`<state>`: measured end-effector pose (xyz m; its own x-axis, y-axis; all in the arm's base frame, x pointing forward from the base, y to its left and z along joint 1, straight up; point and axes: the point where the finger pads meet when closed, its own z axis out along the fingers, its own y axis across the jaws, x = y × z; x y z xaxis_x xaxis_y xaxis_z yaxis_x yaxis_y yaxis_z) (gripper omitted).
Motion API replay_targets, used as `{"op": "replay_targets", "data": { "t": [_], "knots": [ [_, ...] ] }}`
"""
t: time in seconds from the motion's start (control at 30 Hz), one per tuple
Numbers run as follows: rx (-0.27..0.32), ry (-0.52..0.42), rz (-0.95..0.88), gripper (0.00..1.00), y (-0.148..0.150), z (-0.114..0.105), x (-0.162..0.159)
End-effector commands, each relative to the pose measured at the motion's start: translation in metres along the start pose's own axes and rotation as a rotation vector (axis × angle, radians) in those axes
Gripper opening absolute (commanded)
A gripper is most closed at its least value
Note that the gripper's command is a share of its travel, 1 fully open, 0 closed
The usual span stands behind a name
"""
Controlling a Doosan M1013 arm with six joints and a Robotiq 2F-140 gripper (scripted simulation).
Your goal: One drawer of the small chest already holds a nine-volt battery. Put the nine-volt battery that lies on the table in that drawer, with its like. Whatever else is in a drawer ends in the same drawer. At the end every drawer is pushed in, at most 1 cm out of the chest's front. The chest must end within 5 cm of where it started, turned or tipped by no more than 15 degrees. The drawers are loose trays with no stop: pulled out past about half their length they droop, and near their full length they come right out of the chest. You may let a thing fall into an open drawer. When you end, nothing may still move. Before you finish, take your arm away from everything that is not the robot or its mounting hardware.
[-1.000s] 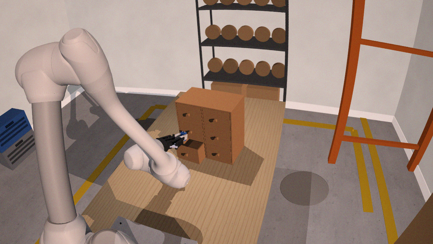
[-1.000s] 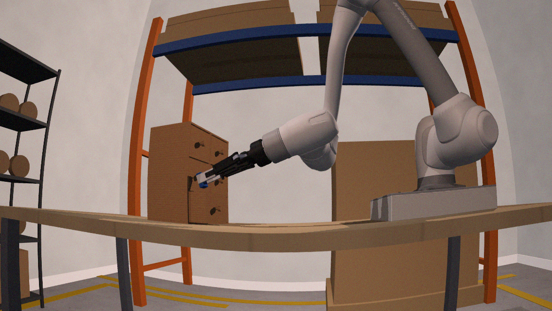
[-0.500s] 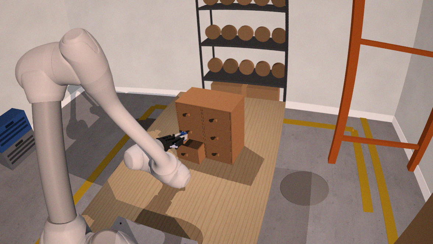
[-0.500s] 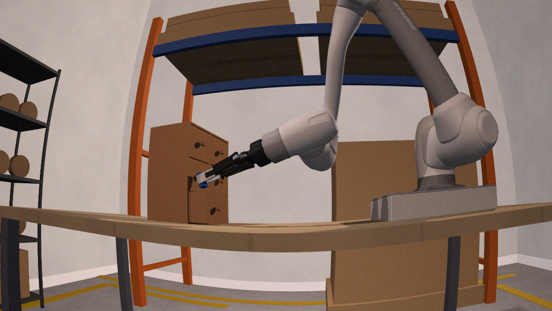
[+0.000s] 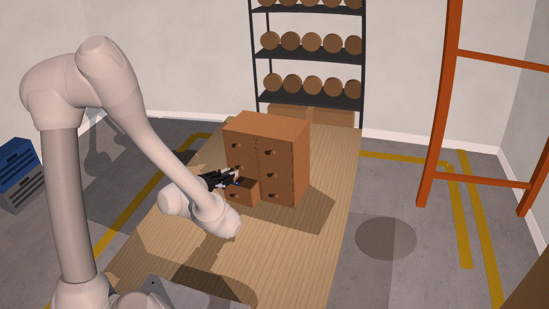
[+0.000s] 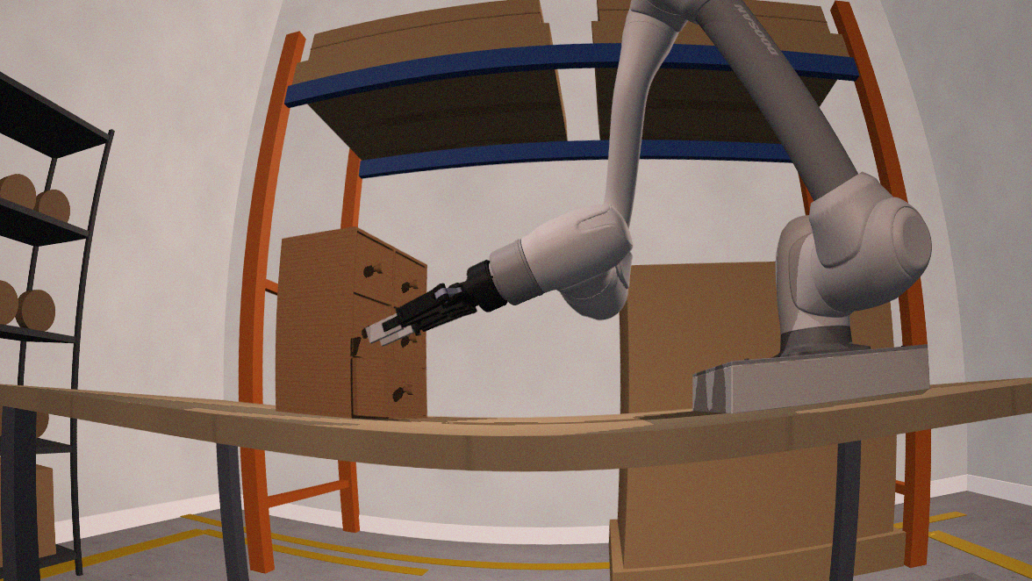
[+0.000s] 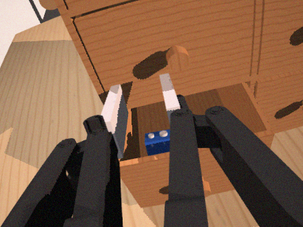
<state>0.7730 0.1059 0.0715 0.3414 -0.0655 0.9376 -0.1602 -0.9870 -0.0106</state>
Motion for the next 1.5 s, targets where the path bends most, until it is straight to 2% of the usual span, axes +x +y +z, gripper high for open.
{"op": "replay_targets", "data": {
  "t": [0.0, 0.07, 0.1, 0.63, 0.93, 1.13, 1.43, 1.47],
  "knots": [
    [0.006, 0.000, -0.013, 0.23, -0.002, 0.002, 0.000],
    [0.006, 0.000, -0.013, 0.26, -0.002, 0.002, 0.000],
    [0.006, 0.000, -0.013, 1.00, -0.002, 0.002, 0.000],
    [0.006, 0.000, -0.013, 1.00, -0.002, 0.001, 0.000],
    [0.006, 0.000, -0.013, 1.00, -0.002, -0.010, -0.003],
    [0.006, 0.000, -0.013, 1.00, -0.001, -0.033, -0.010],
    [0.006, 0.000, -0.013, 1.00, -0.001, -0.087, -0.026],
    [0.006, 0.000, -0.013, 1.00, -0.001, -0.087, -0.026]
  ]
}}
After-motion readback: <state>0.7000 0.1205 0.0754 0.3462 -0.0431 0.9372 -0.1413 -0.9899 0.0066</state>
